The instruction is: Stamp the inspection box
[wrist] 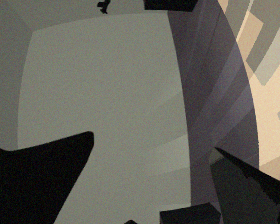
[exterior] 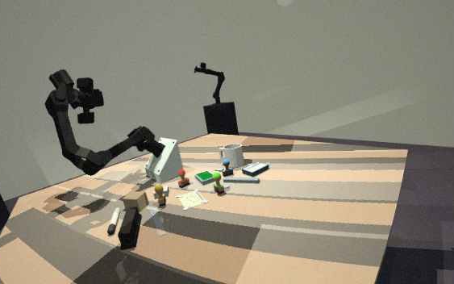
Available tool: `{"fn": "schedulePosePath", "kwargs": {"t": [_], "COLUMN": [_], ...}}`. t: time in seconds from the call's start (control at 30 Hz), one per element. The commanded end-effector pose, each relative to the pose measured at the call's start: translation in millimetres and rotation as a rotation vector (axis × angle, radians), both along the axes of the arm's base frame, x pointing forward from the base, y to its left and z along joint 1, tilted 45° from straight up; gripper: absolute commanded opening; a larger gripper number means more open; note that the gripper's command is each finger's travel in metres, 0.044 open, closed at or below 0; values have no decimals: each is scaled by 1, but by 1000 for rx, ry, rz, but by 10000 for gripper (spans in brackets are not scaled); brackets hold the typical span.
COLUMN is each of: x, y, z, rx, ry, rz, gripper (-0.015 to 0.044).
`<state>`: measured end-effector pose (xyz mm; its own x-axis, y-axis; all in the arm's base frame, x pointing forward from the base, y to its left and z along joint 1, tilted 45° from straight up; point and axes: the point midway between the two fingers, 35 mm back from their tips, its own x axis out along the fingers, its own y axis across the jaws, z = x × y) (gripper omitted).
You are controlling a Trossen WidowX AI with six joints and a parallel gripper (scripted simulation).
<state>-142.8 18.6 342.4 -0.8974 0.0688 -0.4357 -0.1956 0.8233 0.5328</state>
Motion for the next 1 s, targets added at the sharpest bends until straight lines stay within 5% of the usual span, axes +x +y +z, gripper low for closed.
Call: {"fn": "schedulePosePath", "kwargs": {"t": [0.0,0.2,0.5,0.97], "x": [0,-5,33,199], "y": [1,51,174,276], "z": [0,-14,-51,-126], "rx": [1,32,113,-20], "ry": [-2,-115,-469,-1023], "rz": [-4,-161,-453,-680], "gripper": [374,227,227,227]}}
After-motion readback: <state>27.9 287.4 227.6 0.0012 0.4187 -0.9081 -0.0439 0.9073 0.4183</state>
